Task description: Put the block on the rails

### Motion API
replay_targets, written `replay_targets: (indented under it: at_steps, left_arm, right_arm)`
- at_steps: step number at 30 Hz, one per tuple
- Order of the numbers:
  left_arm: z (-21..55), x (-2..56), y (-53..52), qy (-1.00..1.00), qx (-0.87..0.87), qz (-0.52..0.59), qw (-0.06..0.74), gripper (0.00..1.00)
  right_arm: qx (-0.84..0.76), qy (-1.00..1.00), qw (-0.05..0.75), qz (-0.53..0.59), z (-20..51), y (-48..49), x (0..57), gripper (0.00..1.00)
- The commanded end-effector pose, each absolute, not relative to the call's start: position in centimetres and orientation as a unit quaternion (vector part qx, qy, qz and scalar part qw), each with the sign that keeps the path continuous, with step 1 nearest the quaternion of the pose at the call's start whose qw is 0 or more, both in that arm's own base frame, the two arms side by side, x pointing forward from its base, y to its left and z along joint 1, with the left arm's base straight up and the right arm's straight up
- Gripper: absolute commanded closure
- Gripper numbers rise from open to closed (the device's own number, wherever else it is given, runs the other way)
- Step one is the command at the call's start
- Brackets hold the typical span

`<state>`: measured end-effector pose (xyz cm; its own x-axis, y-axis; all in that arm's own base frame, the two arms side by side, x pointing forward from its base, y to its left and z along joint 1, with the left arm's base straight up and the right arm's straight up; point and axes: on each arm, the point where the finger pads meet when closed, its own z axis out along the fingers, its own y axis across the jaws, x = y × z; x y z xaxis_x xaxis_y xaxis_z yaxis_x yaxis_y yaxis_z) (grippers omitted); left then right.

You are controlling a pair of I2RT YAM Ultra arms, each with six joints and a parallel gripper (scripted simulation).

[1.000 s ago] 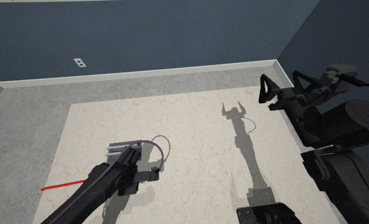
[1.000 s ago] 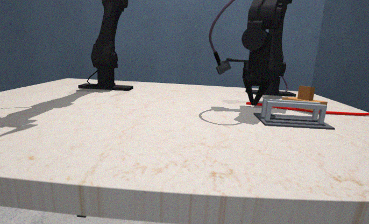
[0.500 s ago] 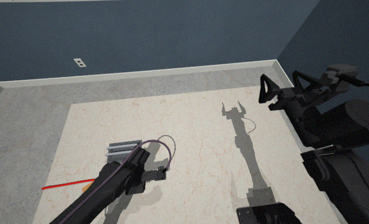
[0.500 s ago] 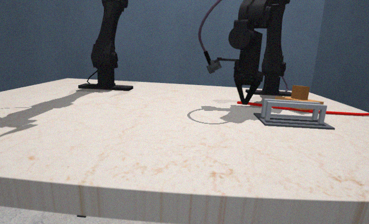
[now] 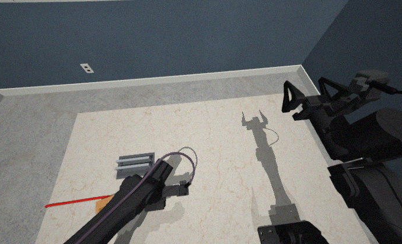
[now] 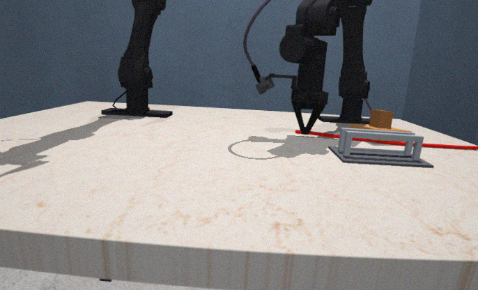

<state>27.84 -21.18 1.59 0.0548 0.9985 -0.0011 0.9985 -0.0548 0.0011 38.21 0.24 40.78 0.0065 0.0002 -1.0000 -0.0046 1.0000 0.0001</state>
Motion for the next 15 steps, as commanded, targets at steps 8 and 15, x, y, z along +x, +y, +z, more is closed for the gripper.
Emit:
replay_targets:
  at_steps: [8,15]
  left_arm:
    - [2.7,28.2,-24.4,0.693,0.721,-0.01,0.018,0.91]
    - [3.2,28.2,-25.5,0.693,0.721,-0.01,0.024,0.91]
  right_arm:
    - [0.004,0.674,0.738,-0.011,44.6,-0.6,37.1,0.0]
    - [0.004,0.674,0.738,-0.011,44.6,-0.6,37.1,0.0]
